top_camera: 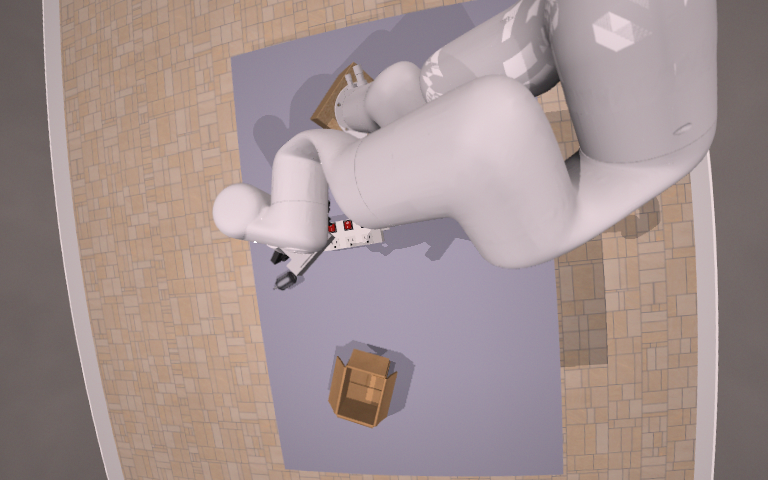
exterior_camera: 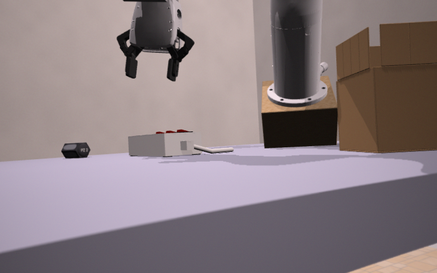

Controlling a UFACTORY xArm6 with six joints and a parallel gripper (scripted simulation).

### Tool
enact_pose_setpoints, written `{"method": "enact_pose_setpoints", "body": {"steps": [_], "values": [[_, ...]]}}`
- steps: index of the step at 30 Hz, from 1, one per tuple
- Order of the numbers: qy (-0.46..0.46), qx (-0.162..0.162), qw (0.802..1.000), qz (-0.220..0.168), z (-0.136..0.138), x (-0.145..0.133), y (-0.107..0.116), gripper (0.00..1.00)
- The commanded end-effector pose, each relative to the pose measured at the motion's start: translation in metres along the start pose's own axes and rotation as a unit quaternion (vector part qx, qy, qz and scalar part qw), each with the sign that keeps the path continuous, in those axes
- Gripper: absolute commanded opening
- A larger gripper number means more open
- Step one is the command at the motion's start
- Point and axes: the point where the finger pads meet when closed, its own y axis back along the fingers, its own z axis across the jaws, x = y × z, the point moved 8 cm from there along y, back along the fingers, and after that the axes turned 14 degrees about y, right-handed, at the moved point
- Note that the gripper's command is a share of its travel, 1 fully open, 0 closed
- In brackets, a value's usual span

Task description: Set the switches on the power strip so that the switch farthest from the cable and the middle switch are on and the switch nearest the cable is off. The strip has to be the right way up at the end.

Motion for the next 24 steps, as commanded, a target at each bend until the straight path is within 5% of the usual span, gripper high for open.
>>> {"method": "enact_pose_setpoints", "body": {"steps": [1,24], "values": [[-0.048,0.058,0.997,-0.018,-0.0044,-0.021,0.0008,1.0],[-0.068,0.08,0.994,-0.027,-0.0077,-0.0303,0.0006,1.0]]}}
